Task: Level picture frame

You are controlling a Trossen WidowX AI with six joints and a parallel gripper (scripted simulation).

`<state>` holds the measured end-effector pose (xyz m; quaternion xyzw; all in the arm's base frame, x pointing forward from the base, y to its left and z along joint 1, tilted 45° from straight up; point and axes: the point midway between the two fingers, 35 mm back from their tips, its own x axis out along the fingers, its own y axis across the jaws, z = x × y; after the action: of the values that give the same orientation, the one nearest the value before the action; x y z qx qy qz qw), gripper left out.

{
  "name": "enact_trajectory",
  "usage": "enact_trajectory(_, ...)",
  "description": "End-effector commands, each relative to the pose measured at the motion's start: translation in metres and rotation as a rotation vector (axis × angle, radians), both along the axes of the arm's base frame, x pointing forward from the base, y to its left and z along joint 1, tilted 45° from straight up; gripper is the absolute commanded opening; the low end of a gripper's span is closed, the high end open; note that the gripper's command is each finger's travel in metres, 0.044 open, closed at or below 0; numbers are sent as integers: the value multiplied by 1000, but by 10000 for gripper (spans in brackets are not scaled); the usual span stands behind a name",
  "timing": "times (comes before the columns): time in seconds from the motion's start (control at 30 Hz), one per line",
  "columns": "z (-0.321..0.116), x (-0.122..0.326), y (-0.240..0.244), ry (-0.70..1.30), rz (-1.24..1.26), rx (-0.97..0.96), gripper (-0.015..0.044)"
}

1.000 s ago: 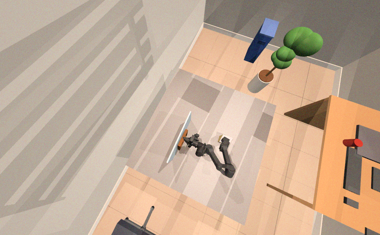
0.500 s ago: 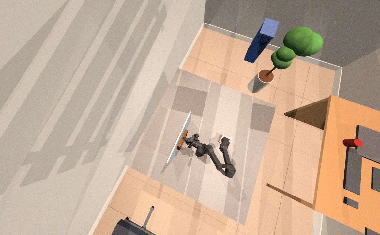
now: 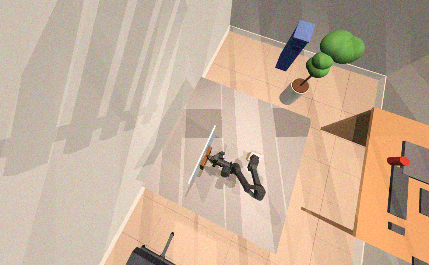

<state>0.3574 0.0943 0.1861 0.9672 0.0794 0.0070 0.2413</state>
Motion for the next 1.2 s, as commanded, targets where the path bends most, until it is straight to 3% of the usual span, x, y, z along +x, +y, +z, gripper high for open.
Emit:
enact_trajectory(0.0,0,0,0,-5,-10,-1,0)
enact_trajectory(0.9,-1,0,2,-4,-9,-5,0)
enact_trajectory(1.17,-1,0,2,-17,-7,-87,0)
